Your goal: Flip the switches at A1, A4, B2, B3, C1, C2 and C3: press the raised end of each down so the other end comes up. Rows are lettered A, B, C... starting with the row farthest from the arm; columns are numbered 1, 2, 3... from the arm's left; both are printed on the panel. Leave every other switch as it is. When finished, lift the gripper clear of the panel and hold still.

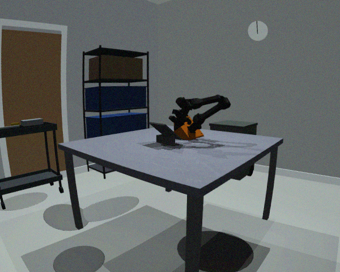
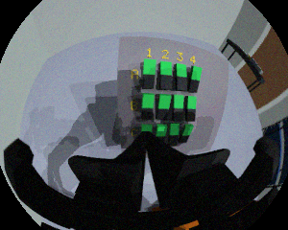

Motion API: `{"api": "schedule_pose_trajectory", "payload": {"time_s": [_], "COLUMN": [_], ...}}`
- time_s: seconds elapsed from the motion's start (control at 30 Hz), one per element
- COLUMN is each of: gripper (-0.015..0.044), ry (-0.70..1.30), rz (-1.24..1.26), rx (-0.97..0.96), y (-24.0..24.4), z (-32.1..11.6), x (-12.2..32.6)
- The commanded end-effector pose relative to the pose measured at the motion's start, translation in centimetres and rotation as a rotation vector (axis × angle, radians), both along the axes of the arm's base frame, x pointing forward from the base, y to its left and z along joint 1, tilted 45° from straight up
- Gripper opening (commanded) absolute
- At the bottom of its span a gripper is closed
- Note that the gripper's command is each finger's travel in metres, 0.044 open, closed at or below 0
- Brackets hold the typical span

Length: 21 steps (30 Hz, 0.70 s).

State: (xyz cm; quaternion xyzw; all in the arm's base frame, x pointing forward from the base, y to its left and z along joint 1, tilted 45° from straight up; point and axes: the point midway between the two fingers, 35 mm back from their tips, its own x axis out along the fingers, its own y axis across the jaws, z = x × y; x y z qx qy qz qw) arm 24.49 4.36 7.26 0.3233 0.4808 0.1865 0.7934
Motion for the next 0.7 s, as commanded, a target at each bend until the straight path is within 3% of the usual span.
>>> {"api": "schedule_pose_trajectory", "payload": {"time_s": [0.0,0.67], "gripper": [0.0000,0.0000], "ry": [0.015,0.015], "rz": [-0.004,-0.004], "rx": [0.003,0.003], "y": [0.39,0.65], "z": [-0.70,-0.95], "x": [0.16,0.36]}}
